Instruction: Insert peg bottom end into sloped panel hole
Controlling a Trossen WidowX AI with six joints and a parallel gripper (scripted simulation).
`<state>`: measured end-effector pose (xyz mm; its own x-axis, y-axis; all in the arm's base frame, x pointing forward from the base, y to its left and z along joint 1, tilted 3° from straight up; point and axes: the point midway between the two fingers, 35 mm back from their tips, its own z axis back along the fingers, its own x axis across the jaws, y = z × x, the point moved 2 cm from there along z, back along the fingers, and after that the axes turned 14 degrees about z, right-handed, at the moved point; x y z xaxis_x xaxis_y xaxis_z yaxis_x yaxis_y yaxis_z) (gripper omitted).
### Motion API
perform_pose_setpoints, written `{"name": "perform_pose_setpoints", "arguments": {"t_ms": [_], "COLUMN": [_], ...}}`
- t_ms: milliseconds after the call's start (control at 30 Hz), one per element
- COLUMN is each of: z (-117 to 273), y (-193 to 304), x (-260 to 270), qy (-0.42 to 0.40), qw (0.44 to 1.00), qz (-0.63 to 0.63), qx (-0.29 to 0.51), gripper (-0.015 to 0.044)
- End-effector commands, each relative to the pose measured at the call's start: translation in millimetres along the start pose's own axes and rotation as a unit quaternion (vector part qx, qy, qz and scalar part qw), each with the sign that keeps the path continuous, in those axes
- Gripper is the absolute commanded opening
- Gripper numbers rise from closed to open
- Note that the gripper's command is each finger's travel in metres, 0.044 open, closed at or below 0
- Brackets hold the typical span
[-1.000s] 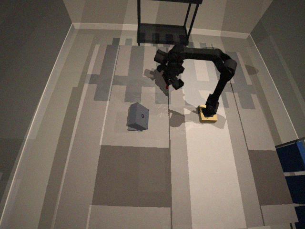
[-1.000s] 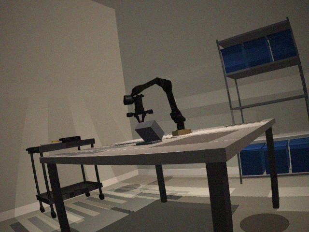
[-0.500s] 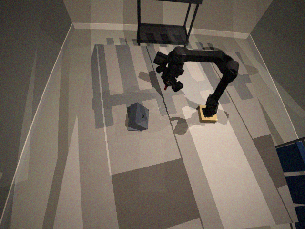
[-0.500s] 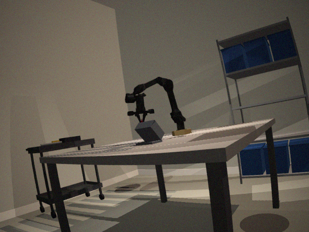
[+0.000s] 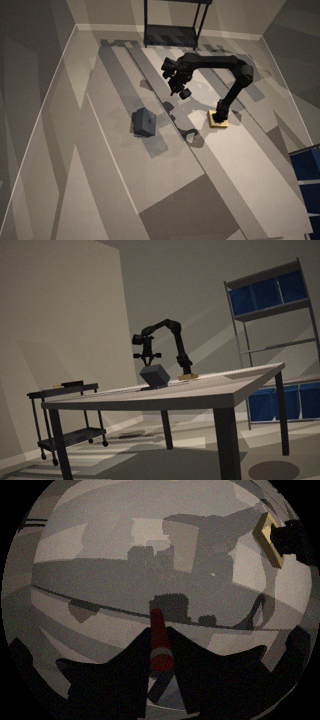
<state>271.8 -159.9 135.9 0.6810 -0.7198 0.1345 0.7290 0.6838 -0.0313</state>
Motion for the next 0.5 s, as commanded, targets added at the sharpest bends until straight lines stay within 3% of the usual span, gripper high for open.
{"name": "perform_pose_setpoints", "arguments": {"t_ms": [0, 467], "z": [0, 3], "y": [4, 22], "x": [-1, -7], "qy": [-0.009, -0.046], "qw": [1.0, 0.999], "qz": [0.0, 0.006], "qx": [0.0, 0.007], "gripper": [0.0, 0.0]}}
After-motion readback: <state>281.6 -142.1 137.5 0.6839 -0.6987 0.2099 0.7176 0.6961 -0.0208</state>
